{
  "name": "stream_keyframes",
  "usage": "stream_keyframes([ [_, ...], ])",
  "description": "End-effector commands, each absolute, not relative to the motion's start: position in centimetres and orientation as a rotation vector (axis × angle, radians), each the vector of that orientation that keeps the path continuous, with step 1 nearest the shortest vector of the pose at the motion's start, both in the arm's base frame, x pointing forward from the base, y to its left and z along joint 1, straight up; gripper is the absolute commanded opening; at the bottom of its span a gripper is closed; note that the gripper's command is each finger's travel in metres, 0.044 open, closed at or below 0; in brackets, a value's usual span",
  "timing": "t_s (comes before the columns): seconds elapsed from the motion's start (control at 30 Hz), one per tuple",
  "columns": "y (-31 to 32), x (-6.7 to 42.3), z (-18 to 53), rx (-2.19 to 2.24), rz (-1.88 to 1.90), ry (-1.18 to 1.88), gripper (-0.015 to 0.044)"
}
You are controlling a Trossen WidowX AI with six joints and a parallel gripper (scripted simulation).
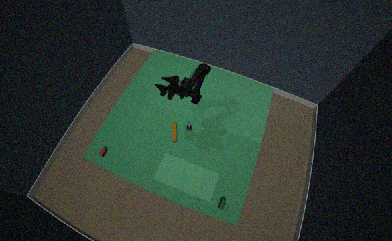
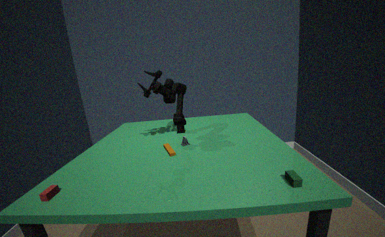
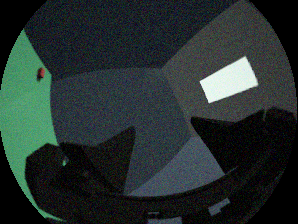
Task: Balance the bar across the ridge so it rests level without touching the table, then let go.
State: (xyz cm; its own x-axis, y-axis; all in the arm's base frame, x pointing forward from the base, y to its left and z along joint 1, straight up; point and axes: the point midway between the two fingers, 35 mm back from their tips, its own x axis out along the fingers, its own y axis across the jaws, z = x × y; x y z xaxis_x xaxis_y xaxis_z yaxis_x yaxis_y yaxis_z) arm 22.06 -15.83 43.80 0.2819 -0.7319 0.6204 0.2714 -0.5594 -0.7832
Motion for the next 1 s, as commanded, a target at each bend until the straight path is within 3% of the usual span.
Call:
stream_keyframes([
  [0.0,-15.8,22.2,43.8,-1.670,-1.423,0.426,0.0374],
  [0.1,-16.0,23.7,43.4,-1.683,-1.358,0.420,0.0315],
  [0.97,-15.7,37.5,34.3,-1.588,-0.614,0.487,0.0315],
])
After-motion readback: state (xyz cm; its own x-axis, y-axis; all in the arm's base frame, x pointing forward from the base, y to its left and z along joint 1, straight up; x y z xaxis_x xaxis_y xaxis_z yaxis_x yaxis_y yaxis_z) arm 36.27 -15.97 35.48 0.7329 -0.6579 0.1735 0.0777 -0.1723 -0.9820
